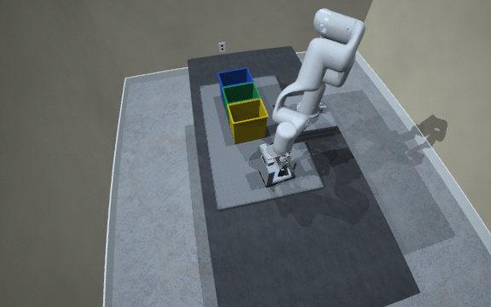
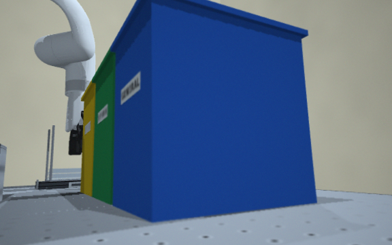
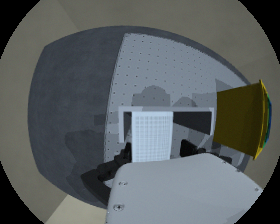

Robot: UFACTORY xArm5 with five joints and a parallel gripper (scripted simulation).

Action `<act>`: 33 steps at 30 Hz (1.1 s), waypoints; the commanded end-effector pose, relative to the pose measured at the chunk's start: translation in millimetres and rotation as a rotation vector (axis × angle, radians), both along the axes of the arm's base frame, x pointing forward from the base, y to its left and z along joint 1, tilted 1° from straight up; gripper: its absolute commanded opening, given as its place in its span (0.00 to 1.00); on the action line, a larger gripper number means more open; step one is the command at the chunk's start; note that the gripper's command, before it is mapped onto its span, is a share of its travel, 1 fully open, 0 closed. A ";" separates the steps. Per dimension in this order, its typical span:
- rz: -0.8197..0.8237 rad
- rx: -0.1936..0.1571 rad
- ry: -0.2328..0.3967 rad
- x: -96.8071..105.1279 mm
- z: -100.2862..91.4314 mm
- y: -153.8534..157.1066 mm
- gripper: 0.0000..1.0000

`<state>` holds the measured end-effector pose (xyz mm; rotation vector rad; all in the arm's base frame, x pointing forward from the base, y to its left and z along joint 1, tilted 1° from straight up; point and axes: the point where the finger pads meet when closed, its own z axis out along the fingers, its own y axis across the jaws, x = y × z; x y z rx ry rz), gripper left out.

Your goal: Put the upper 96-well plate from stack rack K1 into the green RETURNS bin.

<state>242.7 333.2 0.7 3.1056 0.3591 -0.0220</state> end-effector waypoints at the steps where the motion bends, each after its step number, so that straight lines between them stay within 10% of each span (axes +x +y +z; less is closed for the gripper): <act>1: 0.000 0.002 -0.002 0.6 -6.2 1.0 1.00; 33: 0.000 0.002 -0.002 0.1 -27.2 0.8 1.00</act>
